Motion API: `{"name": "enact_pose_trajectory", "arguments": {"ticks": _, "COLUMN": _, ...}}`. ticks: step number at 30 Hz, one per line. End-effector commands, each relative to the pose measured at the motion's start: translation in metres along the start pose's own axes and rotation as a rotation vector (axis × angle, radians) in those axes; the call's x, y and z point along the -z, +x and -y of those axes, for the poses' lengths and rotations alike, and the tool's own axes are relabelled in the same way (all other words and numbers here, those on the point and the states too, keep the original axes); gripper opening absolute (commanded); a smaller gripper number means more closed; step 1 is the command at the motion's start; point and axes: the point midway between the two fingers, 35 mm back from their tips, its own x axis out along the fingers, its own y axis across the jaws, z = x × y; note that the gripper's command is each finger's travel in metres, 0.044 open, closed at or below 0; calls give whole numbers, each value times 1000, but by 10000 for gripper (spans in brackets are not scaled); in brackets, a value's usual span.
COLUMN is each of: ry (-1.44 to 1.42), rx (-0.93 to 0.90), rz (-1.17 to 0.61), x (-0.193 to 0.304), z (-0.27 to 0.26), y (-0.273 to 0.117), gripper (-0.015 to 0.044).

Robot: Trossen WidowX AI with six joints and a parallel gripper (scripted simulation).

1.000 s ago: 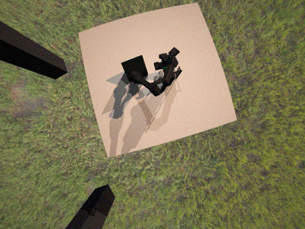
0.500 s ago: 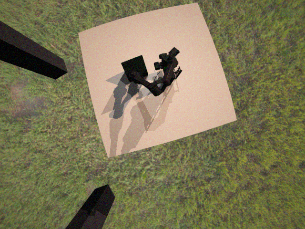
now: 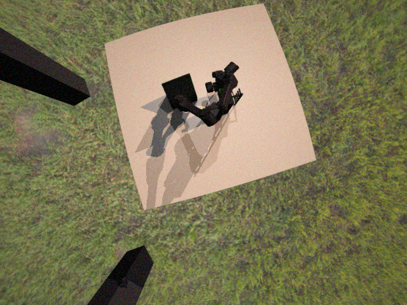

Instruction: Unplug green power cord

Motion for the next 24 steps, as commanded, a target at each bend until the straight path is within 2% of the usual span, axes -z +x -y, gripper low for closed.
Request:
{"name": "enact_pose_trajectory", "arguments": {"ticks": 1, "ry": -10, "rx": 2, "rz": 42, "x": -22, "z": 1, "y": -5, "gripper": 0}}
{"name": "enact_pose_trajectory", "arguments": {"ticks": 6, "ry": -11, "rx": 1, "rz": 42, "x": -30, "z": 1, "y": -6, "gripper": 0}}
{"name": "enact_pose_trajectory", "arguments": {"ticks": 19, "ry": -13, "rx": 0, "rz": 34, "x": -22, "z": -1, "y": -5, "gripper": 341}}
{"name": "enact_pose_trajectory", "arguments": {"ticks": 22, "ry": -13, "rx": 0, "rz": 37, "x": -35, "z": 1, "y": -8, "gripper": 420}}
{"name": "enact_pose_trajectory", "arguments": {"ticks": 24, "ry": -13, "rx": 0, "rz": 39, "x": -51, "z": 1, "y": -12, "gripper": 440}}
